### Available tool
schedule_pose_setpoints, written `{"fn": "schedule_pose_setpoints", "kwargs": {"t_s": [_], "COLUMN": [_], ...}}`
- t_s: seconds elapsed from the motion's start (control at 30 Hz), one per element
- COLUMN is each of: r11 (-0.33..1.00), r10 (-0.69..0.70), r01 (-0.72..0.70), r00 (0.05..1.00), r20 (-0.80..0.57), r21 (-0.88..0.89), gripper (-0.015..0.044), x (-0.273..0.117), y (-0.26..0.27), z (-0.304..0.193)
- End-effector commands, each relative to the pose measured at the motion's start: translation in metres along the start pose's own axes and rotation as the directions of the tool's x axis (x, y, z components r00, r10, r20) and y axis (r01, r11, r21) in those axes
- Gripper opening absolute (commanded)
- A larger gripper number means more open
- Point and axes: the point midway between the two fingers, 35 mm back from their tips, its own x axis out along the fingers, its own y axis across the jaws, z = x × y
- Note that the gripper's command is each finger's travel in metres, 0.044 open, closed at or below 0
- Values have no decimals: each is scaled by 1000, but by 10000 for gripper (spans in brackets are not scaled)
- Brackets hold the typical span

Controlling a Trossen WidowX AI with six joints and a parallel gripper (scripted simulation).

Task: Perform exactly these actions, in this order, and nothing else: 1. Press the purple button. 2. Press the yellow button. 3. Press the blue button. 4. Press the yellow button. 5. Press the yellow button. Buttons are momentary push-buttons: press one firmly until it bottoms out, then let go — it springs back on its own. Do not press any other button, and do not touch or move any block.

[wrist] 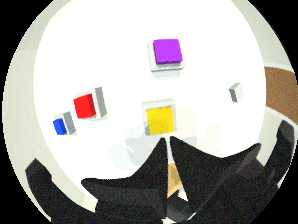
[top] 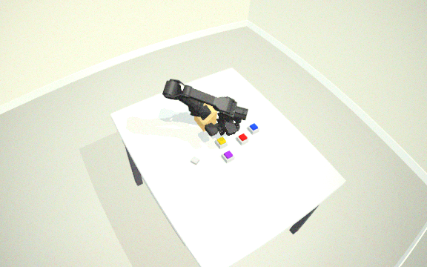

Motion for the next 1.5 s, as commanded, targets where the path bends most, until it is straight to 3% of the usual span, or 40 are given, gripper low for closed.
{"fn": "schedule_pose_setpoints", "kwargs": {"t_s": [0.0, 0.3, 0.9, 1.13, 1.3, 1.47], "r11": [1000, 1000, 999, 999, 1000, 1000], "r10": [15, 19, 31, 30, 29, 29], "r01": [-15, -20, -31, -30, -29, -29], "r00": [1000, 999, 999, 999, 999, 999], "r20": [16, 26, 20, 19, 20, 20], "r21": [9, 12, 11, 10, 11, 12], "gripper": [20, 20, 20, 20, 20, 20], "x": [-41, -53, -56, -53, 4, 7], "y": [2, 17, 208, 212, 213, 213], "z": [3, 8, 13, 12, 13, 13]}}
